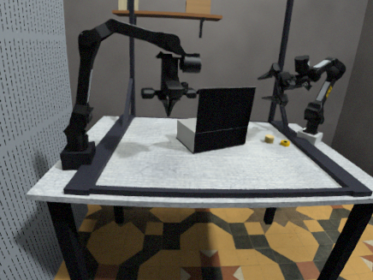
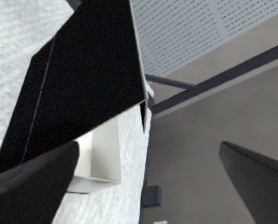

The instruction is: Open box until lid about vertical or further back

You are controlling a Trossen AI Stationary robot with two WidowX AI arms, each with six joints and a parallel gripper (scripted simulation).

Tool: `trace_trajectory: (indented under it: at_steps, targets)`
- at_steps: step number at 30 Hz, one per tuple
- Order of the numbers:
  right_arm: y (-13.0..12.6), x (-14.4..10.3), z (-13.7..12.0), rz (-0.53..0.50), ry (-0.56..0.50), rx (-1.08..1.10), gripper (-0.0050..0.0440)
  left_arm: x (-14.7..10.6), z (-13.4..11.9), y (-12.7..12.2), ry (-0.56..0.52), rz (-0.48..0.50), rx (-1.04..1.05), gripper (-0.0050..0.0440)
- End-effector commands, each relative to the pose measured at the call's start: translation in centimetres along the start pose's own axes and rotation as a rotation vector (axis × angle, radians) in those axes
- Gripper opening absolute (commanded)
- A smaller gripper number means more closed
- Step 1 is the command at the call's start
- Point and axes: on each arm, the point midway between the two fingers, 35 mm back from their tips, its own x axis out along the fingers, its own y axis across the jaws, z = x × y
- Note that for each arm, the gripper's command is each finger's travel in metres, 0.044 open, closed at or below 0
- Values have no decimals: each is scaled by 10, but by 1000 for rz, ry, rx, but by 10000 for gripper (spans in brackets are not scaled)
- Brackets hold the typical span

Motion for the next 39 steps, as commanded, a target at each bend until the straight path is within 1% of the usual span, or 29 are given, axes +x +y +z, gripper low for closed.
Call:
trace_trajectory:
  at_steps: [1,39]
  targets:
    - [2,-8,0,30,-1,-1,-50,-1,8,-10,-14,-11,16,440]
    - [2,-8,0,30,-1,-1,-50,1,28,-35,-13,-11,12,440]
